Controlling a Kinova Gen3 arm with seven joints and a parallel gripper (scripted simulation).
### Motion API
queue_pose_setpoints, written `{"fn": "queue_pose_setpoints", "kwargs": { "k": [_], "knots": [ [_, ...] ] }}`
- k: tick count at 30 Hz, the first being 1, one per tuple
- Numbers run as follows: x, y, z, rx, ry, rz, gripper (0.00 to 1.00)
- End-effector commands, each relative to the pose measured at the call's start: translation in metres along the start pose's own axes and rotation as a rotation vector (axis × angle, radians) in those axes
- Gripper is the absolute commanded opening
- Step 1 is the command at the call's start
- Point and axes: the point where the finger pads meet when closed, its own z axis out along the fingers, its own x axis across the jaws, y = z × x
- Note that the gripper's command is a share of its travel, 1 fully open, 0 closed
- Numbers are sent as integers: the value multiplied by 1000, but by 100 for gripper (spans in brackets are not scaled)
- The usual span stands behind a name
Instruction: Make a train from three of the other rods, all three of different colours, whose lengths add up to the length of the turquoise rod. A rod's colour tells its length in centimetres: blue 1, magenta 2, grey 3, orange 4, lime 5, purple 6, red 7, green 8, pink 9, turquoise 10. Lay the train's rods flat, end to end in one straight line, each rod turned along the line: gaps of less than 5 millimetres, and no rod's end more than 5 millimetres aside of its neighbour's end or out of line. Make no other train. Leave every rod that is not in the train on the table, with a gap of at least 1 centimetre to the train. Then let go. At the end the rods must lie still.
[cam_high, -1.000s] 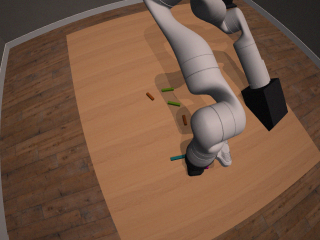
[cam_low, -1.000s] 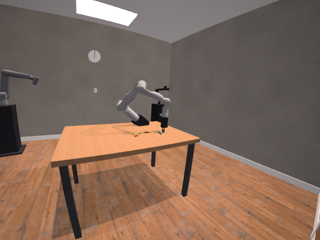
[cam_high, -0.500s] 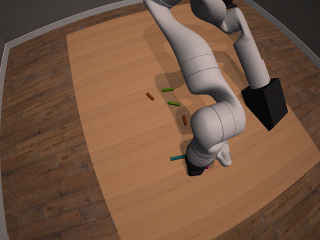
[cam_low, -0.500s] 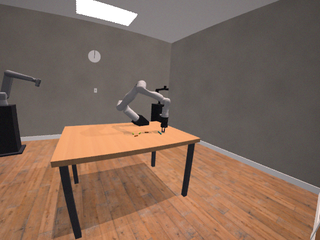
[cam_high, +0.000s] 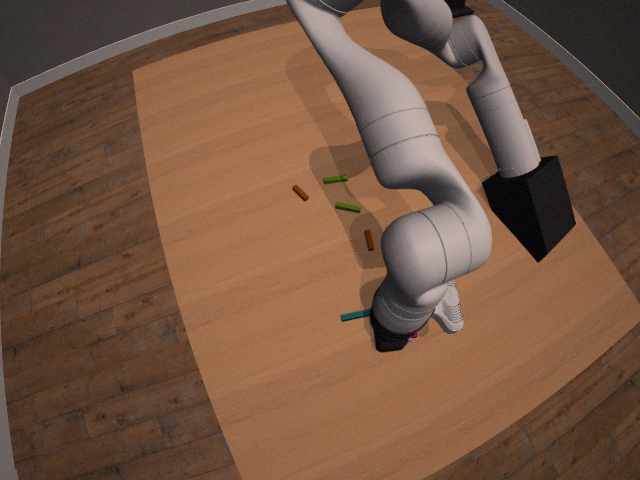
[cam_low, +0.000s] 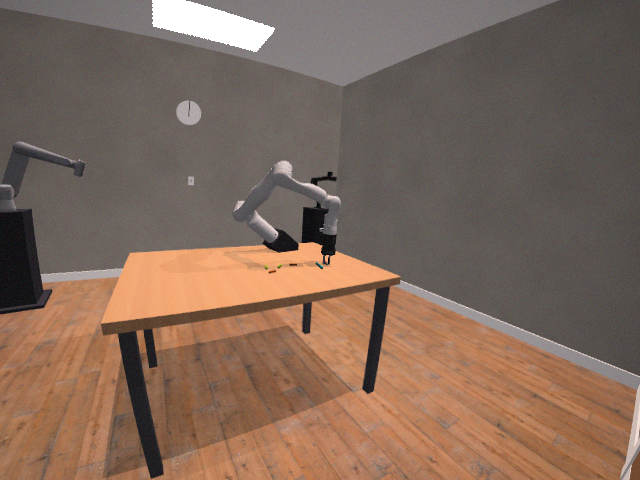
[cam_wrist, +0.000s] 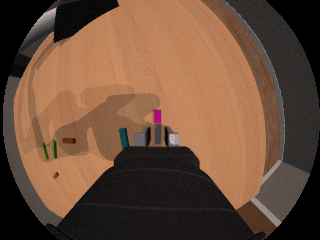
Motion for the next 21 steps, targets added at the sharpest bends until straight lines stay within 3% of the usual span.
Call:
{"fn": "queue_pose_setpoints", "kwargs": {
  "k": [1, 8, 21],
  "knots": [
    [1, 0, -4, -1, 3, 0, 54],
    [1, 0, -20, -1, 3, 0, 54],
    [1, 0, -83, -1, 3, 0, 54]
  ]
}}
